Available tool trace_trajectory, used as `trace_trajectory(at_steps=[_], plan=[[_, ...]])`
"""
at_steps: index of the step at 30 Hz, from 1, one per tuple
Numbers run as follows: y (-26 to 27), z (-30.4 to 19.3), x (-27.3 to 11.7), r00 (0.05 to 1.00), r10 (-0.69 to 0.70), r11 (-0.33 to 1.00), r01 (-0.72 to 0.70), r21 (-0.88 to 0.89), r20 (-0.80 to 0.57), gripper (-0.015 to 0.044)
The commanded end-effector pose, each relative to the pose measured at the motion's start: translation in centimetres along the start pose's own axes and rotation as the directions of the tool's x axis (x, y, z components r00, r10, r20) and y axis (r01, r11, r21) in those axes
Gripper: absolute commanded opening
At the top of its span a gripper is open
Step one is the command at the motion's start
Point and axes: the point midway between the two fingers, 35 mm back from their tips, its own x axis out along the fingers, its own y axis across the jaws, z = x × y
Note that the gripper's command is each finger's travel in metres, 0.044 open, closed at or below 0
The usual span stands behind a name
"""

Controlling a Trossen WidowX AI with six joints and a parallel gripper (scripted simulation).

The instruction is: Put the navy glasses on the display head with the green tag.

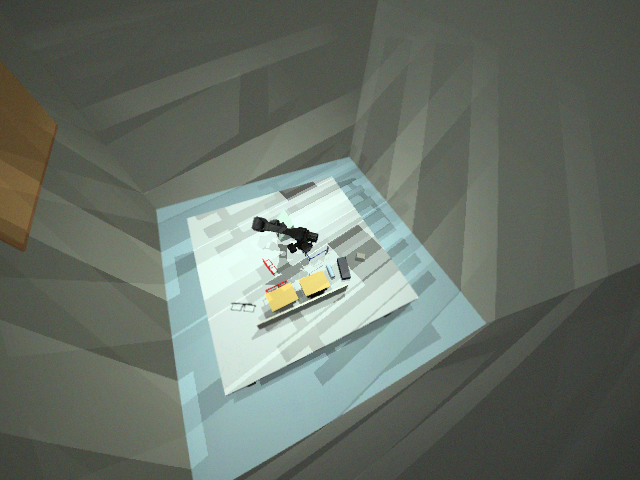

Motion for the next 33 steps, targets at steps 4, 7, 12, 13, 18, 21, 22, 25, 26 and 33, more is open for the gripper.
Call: trace_trajectory(at_steps=[4,7,12,13,18,21,22,25,26,33], plan=[[-2.7,-1.0,0.3,1.000,-0.006,0.983,0.006,-0.183,0.001,0.0000],[-3.0,-1.1,0.3,1.000,-0.007,0.979,0.007,-0.201,0.001,0.0000],[-3.0,-1.0,0.6,1.000,-0.006,0.979,0.006,-0.202,0.001,0.0000],[-3.0,-1.0,0.7,1.000,-0.006,0.979,0.006,-0.202,0.001,0.0000],[-2.9,-0.9,1.2,1.000,-0.005,0.979,0.005,-0.202,0.001,0.0000],[-2.9,-0.9,1.4,1.000,-0.004,0.979,0.005,-0.202,0.001,0.0000],[-2.9,-0.9,1.5,1.000,-0.004,0.979,0.004,-0.202,0.002,0.0000],[-2.9,-0.8,1.8,1.000,-0.004,0.979,0.004,-0.202,0.002,0.0000],[-2.9,-0.8,1.9,1.000,-0.004,0.979,0.004,-0.202,0.002,0.0000],[-2.8,-0.7,2.6,1.000,-0.003,0.979,0.003,-0.202,0.002,0.0000]])
